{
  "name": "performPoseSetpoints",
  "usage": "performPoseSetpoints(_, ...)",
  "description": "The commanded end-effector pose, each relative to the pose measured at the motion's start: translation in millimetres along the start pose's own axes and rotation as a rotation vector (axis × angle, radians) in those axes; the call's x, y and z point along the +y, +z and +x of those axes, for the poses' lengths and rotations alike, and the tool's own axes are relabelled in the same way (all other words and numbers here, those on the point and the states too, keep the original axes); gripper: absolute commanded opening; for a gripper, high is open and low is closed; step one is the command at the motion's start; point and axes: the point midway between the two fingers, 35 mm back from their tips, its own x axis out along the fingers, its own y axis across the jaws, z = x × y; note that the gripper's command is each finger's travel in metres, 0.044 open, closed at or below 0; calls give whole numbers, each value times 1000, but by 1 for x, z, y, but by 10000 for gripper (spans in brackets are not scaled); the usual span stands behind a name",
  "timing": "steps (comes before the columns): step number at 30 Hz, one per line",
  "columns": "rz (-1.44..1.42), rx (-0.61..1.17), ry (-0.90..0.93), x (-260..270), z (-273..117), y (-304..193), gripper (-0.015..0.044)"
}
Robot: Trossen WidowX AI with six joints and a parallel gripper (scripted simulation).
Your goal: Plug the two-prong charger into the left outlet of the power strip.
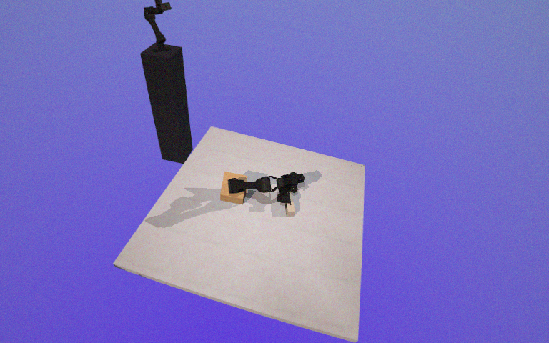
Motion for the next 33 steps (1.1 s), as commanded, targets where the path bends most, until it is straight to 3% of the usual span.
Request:
performPoseSetpoints(1,12,-25,1,0,-2,7,0)
performPoseSetpoints(33,12,-25,1,0,1,7,0)
